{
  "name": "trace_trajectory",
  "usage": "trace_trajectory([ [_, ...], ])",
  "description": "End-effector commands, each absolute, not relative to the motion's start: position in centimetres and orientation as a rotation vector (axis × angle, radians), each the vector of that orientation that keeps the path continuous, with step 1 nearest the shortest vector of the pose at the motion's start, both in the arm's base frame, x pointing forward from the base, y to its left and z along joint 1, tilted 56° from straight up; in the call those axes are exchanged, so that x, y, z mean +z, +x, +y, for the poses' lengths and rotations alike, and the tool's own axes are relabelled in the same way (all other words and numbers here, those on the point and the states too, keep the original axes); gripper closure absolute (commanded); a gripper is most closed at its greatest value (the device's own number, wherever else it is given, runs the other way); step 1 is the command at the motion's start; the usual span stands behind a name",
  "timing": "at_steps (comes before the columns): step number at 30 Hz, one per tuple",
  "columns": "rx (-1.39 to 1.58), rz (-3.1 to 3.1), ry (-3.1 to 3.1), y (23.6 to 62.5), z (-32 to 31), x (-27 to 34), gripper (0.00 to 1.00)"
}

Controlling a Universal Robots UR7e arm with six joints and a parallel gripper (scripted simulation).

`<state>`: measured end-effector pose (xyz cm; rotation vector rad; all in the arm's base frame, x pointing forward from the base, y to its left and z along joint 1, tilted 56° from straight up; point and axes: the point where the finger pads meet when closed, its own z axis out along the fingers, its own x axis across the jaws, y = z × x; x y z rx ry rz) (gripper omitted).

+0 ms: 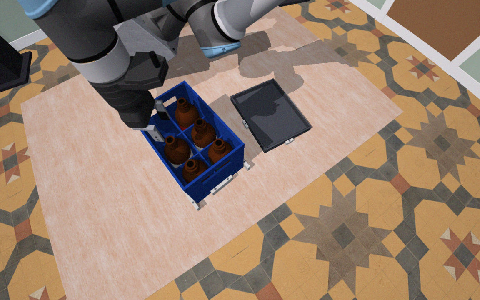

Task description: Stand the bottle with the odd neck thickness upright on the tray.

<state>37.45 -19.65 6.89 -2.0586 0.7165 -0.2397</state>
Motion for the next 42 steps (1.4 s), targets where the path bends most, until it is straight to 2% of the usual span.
trace_trajectory([
  [1, -0.241, 0.717, -2.059, 37.6, -19.4, 6.7, 0.0],
  [42, -0.241, 0.717, -2.059, 39.1, -17.2, 4.8, 0.0],
])
